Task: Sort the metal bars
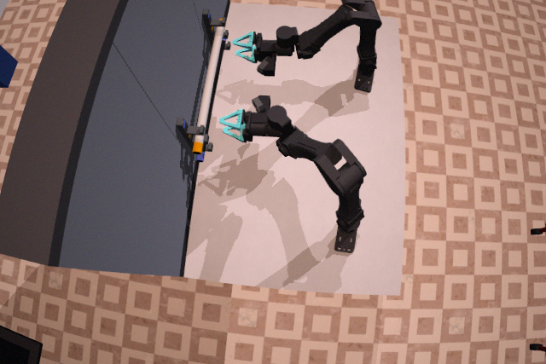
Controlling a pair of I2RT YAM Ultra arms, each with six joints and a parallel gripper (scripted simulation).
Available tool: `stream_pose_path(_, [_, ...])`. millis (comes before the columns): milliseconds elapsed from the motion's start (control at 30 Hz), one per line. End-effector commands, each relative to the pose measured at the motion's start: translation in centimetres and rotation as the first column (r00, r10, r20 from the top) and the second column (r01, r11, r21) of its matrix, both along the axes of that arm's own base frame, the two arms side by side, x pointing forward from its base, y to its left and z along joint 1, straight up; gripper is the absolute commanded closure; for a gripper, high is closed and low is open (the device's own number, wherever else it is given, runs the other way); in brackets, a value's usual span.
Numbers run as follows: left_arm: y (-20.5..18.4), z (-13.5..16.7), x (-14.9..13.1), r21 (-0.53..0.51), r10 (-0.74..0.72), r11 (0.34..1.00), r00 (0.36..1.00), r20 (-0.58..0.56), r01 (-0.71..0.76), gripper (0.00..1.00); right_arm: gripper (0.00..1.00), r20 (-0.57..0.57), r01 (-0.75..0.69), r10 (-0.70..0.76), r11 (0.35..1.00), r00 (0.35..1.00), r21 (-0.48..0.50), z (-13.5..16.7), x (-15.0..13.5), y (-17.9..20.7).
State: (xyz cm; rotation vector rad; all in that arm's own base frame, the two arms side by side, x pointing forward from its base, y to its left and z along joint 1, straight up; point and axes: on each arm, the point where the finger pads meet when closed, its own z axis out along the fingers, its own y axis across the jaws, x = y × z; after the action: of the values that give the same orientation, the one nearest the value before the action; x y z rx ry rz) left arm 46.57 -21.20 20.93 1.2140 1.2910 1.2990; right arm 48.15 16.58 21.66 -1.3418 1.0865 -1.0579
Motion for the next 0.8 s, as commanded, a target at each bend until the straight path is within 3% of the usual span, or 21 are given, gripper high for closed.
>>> stream_pose_path(0, [0.0, 1.0, -0.2, -0.041, 0.001, 0.999, 0.999, 0.045, 0.001, 0.26, 0.28, 0.031, 0.001, -0.002, 1.000, 1.000, 0.017, 0.4, -0.2, 0.3])
stream_pose_path(767, [0.4, -1.5, -0.1, -0.043, 0.001, 0.999, 0.999, 0.046, 0.001, 0.28, 0.29, 0.029, 0.002, -0.002, 1.000, 1.000, 0.015, -2.3, -0.3, 0.7])
